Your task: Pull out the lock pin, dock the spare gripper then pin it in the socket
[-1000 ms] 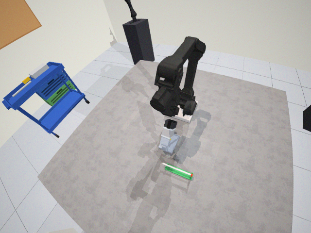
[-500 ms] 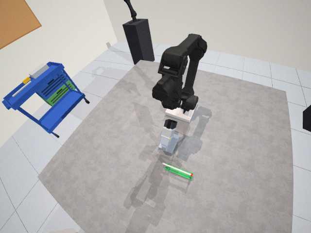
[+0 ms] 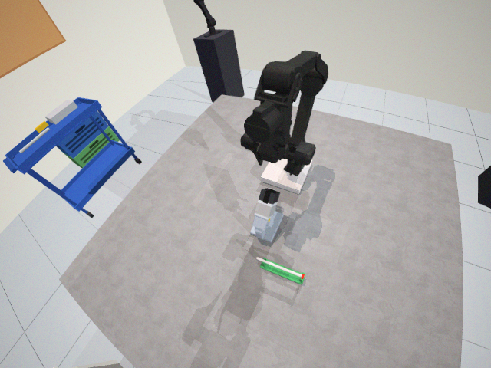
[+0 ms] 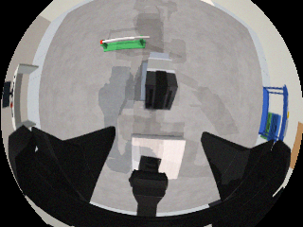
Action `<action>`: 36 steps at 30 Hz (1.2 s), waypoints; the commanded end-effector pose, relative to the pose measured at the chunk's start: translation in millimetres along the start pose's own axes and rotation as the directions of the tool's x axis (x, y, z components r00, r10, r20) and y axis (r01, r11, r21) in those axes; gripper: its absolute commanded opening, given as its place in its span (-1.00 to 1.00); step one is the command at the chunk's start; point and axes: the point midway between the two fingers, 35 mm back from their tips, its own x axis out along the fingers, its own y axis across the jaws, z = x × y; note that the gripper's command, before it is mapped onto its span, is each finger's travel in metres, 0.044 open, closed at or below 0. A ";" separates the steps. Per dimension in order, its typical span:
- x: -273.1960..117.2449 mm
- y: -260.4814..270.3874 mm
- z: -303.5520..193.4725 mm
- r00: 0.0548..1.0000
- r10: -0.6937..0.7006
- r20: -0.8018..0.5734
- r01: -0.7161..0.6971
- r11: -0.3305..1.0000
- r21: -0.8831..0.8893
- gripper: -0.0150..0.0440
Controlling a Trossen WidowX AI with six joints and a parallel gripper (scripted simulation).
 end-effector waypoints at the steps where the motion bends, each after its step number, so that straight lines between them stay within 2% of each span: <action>1: 1.5 -0.1 -0.2 1.000 0.000 -0.007 0.000 1.000 0.000 1.00; 2: 1.5 -0.1 -0.2 1.000 0.000 -0.007 0.000 1.000 0.000 1.00; 12: -2.0 66.3 7.1 1.000 0.007 -0.011 -0.007 1.000 0.001 0.12; 16: -4.3 98.4 7.3 1.000 0.014 -0.017 -0.014 1.000 0.002 0.12; 21: -4.6 104.1 8.7 1.000 0.013 -0.019 -0.013 1.000 -0.013 0.12; 24: -1.6 109.5 35.1 0.999 -0.021 -0.027 0.015 0.975 -0.220 0.12; 27: 6.9 114.7 69.4 0.997 -0.064 -0.039 0.038 0.881 -0.472 0.12; 31: 26.0 117.7 113.1 0.991 -0.118 -0.059 0.034 0.662 -0.749 0.12; 36: 47.1 116.1 144.8 0.984 -0.159 -0.077 -0.001 0.431 -0.902 0.12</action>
